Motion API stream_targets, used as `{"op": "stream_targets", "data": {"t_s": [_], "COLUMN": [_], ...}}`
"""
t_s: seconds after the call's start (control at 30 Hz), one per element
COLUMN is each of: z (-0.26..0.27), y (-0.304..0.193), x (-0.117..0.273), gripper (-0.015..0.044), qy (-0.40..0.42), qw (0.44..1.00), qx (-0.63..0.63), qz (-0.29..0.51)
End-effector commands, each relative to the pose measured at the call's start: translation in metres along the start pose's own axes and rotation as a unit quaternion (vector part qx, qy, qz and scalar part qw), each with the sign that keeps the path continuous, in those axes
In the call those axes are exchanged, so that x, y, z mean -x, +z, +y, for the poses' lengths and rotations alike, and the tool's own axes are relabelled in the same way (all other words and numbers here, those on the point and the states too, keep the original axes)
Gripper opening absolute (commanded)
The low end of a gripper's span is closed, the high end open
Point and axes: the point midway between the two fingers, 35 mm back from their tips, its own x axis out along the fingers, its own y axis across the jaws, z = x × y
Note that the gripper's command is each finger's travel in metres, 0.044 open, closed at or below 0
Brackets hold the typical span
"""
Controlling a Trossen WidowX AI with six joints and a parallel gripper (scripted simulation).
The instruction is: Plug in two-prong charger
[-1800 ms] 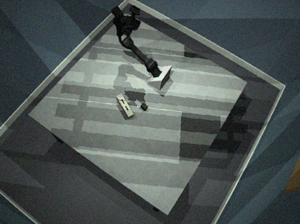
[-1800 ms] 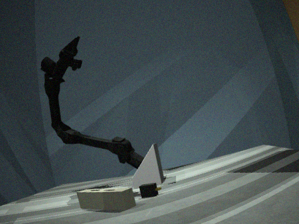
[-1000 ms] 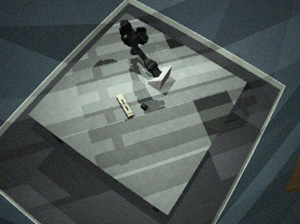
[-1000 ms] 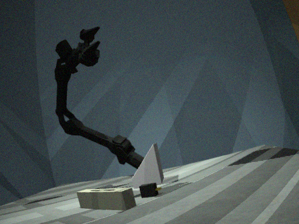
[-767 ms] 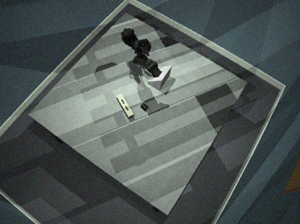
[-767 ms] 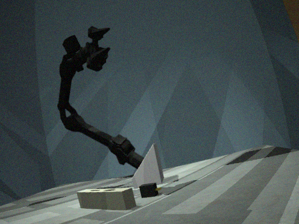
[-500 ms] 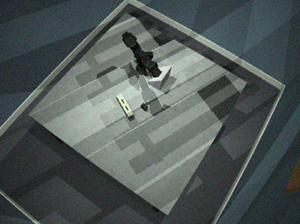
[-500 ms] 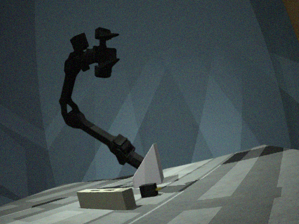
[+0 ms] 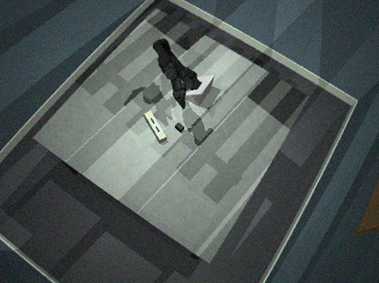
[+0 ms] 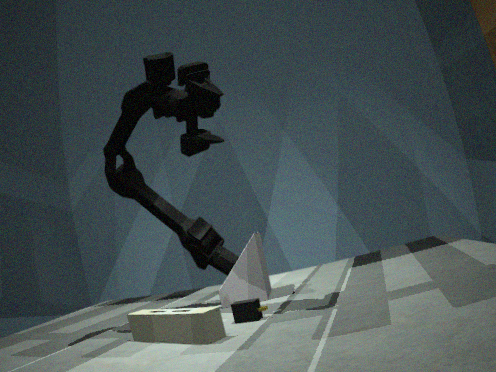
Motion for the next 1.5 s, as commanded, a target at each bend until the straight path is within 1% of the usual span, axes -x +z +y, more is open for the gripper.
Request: {"op": "stream_targets", "data": {"t_s": [0.0, 0.33, 0.67, 1.17, 1.3, 1.47], "z": [0.024, 0.083, 0.146, 0.236, 0.250, 0.253], "y": [-0.008, -0.028, -0.045, -0.064, -0.068, -0.068], "x": [-0.027, -0.076, -0.109, -0.133, -0.137, -0.138], "gripper": [0.0440, 0.0440, 0.0440, 0.0440, 0.0440, 0.0440], "qy": [0.056, 0.169, 0.263, 0.361, 0.375, 0.377], "qw": [0.997, 0.969, 0.916, 0.815, 0.794, 0.790], "qx": [-0.047, -0.155, -0.244, -0.329, -0.339, -0.341], "qz": [0.025, 0.095, 0.179, 0.312, 0.338, 0.342]}}
